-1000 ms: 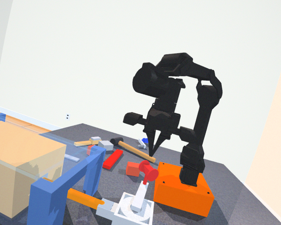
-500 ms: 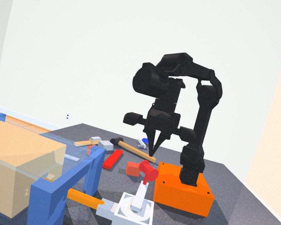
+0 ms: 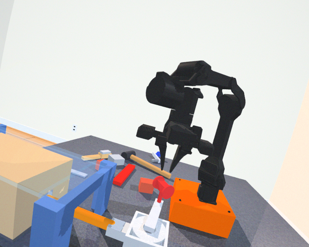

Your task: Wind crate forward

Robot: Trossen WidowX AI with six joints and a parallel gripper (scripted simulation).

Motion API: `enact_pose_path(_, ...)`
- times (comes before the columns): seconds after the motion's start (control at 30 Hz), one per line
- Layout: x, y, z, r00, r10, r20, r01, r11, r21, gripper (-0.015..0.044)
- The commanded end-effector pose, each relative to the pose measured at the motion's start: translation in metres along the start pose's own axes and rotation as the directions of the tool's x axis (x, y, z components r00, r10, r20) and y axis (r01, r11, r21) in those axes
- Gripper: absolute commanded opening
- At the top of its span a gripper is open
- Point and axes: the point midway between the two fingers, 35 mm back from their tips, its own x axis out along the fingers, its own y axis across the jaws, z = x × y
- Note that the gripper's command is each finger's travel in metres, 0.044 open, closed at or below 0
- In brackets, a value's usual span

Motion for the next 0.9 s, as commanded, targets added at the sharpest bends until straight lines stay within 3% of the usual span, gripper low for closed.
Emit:
enact_pose_path(0.0,0.006,0.004,-0.019,1.000,0.002,0.002,-0.001,0.962,-0.274,0.0184)
enact_pose_path(0.13,0.012,0.009,-0.035,1.000,0.003,0.001,-0.002,0.852,-0.523,0.0289)
enact_pose_path(0.33,0.012,0.009,-0.036,1.000,0.003,0.001,-0.002,0.845,-0.534,0.0440)
enact_pose_path(0.87,0.027,0.007,-0.035,1.000,0.003,0.001,-0.002,0.845,-0.534,0.0440)
